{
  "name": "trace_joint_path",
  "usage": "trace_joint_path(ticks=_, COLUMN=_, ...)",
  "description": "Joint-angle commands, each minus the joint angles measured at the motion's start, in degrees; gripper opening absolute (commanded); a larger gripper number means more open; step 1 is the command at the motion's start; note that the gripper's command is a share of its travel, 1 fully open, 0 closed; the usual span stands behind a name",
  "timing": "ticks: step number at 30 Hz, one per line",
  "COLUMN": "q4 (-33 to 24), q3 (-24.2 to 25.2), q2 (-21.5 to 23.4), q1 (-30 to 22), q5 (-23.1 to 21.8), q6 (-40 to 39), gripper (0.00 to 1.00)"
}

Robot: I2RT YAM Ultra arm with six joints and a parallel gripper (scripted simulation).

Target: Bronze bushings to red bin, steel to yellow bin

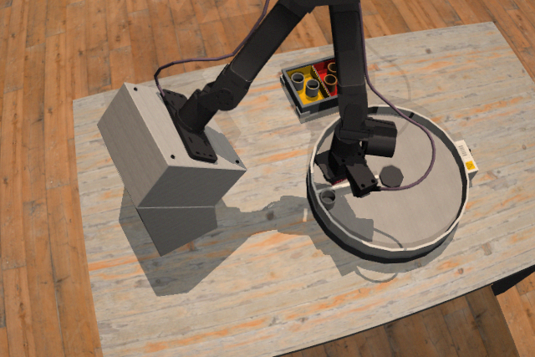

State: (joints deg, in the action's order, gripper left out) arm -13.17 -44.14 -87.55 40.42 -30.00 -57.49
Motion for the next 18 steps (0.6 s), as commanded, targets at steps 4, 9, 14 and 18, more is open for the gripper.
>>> trace_joint_path(ticks=4, q4=0.66, q3=-1.81, q2=-1.90, q1=3.35, q5=-3.26, q6=4.17, gripper=0.14)
trace_joint_path(ticks=9, q4=0.43, q3=-1.76, q2=-3.15, q1=4.94, q5=-4.24, q6=5.45, gripper=0.14)
trace_joint_path(ticks=14, q4=0.29, q3=-1.99, q2=-2.80, q1=5.39, q5=-4.53, q6=5.86, gripper=0.14)
trace_joint_path(ticks=18, q4=0.21, q3=-2.01, q2=-2.87, q1=5.41, q5=-4.55, q6=5.88, gripper=0.14)
